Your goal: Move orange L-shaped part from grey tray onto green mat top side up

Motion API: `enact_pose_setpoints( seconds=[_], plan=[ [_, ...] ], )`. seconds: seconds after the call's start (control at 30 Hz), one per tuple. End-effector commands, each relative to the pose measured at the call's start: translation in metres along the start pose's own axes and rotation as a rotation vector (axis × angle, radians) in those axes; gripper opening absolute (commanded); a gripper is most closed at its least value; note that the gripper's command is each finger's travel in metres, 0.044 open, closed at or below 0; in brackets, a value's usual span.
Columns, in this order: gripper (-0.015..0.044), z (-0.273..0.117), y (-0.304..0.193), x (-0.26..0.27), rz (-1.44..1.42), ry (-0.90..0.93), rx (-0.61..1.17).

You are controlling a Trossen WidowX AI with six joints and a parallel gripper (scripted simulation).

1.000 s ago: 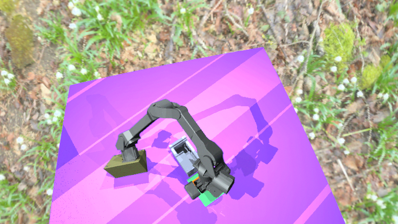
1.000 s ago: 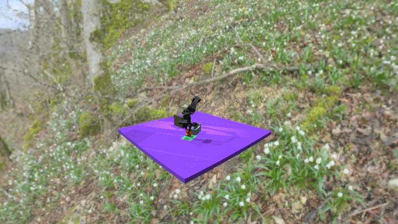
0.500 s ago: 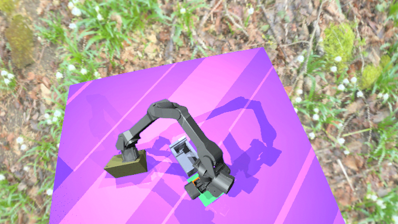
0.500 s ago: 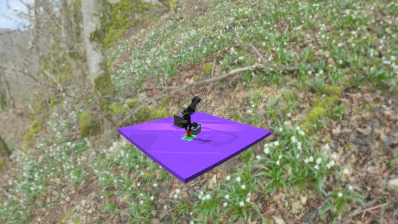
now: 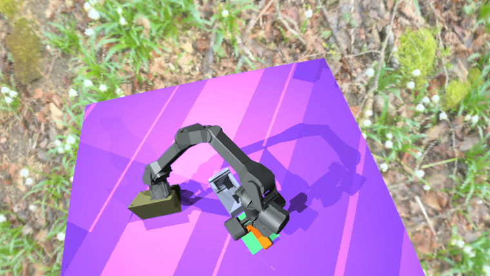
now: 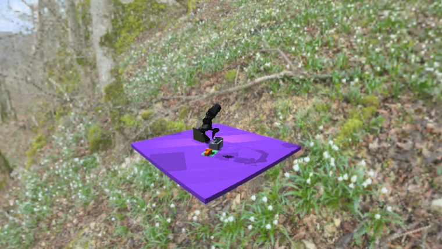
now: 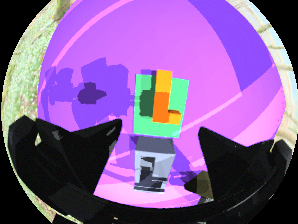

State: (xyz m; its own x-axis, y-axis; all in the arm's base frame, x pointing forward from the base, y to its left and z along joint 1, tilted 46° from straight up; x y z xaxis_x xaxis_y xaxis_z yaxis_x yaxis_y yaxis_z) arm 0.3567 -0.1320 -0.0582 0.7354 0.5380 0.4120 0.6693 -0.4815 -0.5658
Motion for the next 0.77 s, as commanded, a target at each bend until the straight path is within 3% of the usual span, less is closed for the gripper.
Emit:
enact_pose_setpoints(
  seconds=[0.0, 0.73],
  plan=[
    [0.04, -0.0116, -0.0028, -0.0009, -0.002, -0.007, 0.011],
    [0.04, -0.0082, -0.0005, -0.0012, 0.003, 0.003, -0.004]
  ],
)
Point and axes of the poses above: the point midway between the two fingers, 35 mm back from their tips, its own z axis out along the fingers, its own x axis across the jaws, y = z × x, the point moved 1 cm from there along -z, back along the fingers, and after that the axes turned 10 degrees about -z, right-handed, at the moved point
